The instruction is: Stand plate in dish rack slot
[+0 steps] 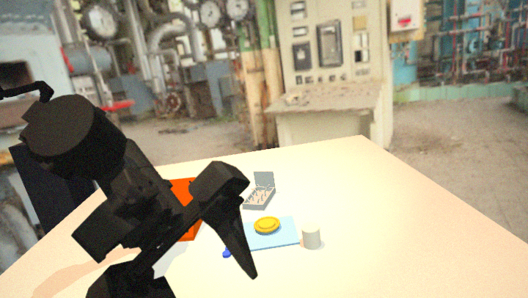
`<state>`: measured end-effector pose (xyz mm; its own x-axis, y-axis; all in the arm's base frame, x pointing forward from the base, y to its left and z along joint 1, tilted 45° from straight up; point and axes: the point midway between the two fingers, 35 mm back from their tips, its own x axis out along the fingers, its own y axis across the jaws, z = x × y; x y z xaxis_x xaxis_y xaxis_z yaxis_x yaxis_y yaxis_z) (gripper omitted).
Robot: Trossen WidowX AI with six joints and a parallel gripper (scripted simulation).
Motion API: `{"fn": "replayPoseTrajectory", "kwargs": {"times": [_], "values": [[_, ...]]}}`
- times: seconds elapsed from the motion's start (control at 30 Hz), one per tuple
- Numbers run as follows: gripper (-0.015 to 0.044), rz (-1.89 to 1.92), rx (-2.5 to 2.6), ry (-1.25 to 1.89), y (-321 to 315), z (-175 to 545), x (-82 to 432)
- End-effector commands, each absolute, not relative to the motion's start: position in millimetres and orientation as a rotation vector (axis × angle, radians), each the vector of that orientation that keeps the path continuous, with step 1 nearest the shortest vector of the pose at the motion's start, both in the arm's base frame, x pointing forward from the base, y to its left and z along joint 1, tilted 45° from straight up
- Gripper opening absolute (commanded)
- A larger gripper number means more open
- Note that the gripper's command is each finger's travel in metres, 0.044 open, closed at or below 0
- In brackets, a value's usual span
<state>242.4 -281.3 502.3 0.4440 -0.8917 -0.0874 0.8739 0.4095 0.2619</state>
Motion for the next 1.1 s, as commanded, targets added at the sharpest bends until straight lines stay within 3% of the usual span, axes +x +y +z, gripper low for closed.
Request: {"fn": "replayPoseTrajectory", "kwargs": {"times": [0.0,0.57,1.07], "values": [[0.0400,-1.112,0.287,-0.064,-281.4,500.7,243.6],[0.0400,-1.033,0.241,0.472,-254.7,342.8,334.3],[0.0400,-0.915,0.057,0.929,-190.9,212.1,364.1]]}}
